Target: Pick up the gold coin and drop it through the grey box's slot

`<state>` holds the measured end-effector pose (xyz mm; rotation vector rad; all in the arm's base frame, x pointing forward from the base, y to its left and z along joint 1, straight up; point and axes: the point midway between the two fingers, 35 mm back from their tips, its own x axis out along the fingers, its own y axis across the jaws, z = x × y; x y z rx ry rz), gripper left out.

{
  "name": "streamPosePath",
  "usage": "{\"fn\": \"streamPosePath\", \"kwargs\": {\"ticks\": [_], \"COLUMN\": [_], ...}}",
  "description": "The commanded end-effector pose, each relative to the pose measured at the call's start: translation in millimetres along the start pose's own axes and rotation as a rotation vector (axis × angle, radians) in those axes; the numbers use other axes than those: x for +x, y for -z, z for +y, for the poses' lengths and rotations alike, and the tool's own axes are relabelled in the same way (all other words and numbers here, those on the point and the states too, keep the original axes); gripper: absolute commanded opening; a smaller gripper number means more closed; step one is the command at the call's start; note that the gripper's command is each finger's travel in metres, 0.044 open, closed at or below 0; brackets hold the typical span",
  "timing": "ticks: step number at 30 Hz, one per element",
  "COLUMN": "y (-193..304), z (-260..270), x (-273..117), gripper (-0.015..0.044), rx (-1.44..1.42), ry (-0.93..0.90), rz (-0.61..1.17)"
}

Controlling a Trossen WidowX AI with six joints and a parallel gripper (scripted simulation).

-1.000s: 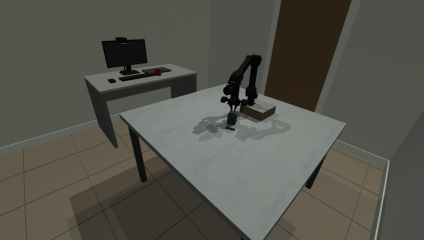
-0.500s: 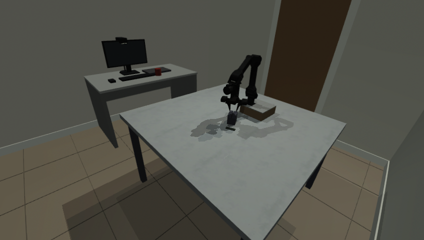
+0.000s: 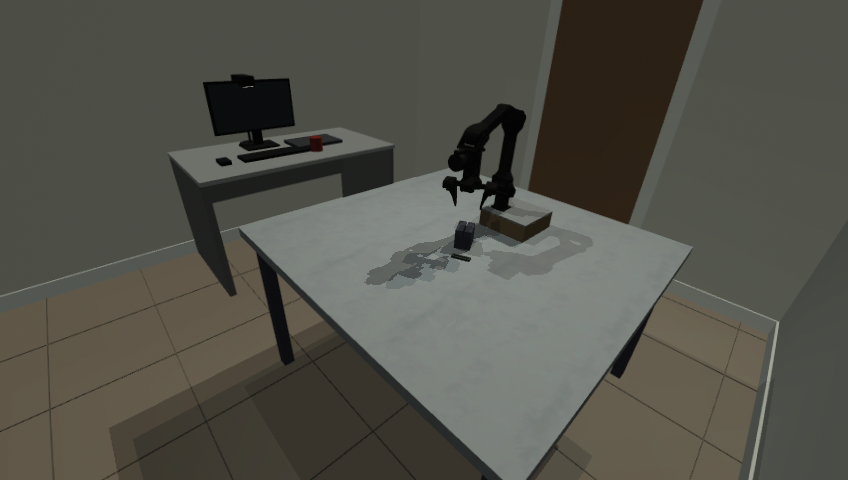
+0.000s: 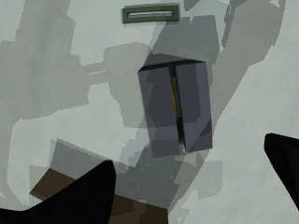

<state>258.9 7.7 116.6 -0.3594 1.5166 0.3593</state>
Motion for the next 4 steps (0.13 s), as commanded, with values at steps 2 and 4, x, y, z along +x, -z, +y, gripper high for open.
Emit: {"fn": "streamPosePath", "kwargs": {"ticks": [2, 4], "y": [1.9, 1.9], "z": [1.0, 1.0], "x": [-0.9, -0.9], "gripper": [0.0440, 0.0440], "rx": [-0.001, -0.001], "ry": [-0.004, -0.004], "rz": [0.007, 0.007]}}
